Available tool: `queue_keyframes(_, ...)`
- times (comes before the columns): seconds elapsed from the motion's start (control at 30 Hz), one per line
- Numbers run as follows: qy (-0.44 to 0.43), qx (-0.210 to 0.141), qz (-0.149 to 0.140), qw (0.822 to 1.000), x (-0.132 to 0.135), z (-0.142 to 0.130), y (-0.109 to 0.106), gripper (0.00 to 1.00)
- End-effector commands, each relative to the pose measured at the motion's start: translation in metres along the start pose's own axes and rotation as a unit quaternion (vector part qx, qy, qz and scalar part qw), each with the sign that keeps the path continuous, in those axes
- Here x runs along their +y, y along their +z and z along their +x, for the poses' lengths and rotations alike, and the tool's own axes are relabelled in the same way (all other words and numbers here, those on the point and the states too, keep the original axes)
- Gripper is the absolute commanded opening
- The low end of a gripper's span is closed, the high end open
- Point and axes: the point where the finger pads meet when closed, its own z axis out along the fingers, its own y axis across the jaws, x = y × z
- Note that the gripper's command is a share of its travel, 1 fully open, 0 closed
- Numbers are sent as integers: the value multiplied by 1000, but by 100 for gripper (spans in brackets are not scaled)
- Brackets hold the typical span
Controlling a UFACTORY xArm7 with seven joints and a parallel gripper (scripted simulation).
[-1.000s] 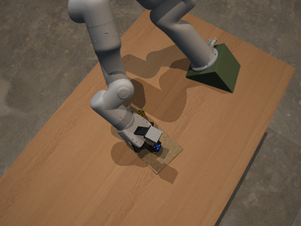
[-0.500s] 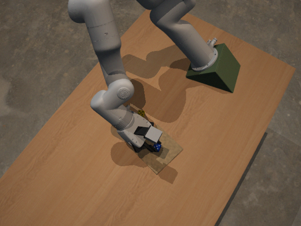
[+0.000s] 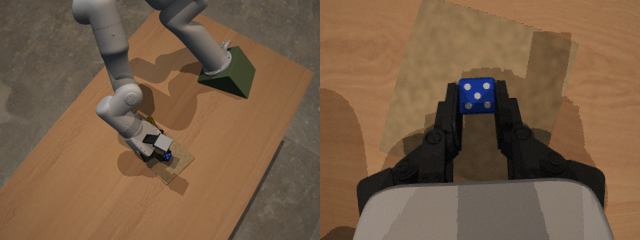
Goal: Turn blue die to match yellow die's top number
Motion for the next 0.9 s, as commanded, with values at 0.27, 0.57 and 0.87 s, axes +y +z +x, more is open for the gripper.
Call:
queue_keyframes(0.27,-1,0,-1,1000,1,1,0,21)
queue_keyframes(0.57,-1,0,-1,1000,1,1,0,29)
queue_keyframes(0.87,-1,0,-1,1000,1,1,0,37)
